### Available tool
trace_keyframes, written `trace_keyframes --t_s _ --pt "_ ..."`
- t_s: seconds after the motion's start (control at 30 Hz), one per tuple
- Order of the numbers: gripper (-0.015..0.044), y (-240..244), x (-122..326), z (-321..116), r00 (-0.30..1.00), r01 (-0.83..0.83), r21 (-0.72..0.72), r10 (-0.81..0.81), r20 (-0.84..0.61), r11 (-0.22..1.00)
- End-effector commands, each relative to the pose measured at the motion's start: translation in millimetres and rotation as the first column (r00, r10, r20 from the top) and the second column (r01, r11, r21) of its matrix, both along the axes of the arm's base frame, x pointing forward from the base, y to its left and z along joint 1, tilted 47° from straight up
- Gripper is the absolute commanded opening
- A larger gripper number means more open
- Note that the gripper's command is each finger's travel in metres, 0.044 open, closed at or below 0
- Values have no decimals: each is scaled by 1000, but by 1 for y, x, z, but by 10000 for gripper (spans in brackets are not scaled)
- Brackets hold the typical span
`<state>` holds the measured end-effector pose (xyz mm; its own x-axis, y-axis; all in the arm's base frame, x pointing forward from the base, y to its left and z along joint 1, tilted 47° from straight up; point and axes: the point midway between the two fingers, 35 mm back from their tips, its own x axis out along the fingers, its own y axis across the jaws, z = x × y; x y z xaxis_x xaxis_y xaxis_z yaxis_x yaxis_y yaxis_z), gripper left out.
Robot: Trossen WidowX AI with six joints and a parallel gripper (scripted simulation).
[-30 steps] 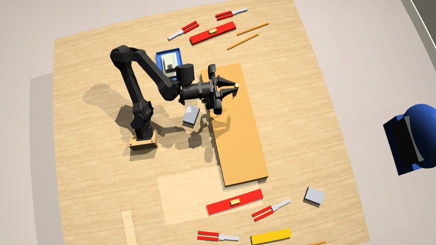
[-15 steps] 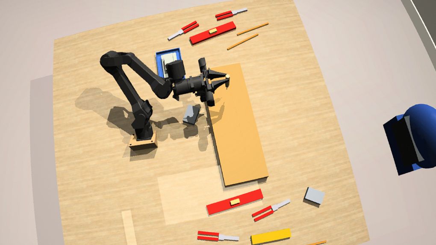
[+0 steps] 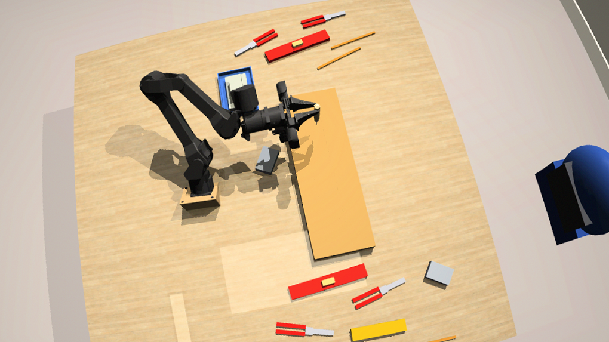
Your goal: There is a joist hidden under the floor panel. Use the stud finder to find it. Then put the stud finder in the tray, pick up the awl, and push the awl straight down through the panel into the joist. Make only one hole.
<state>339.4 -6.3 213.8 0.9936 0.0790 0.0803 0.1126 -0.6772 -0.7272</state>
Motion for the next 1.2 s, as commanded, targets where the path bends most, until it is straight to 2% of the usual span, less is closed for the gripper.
trace_keyframes --t_s 0.0,1.17 --pt "0 0 0 -3 1000 9 4 -9 -1 1000" --pt "0 17 -1 -19 1000 9 5 -9 -1 1000"
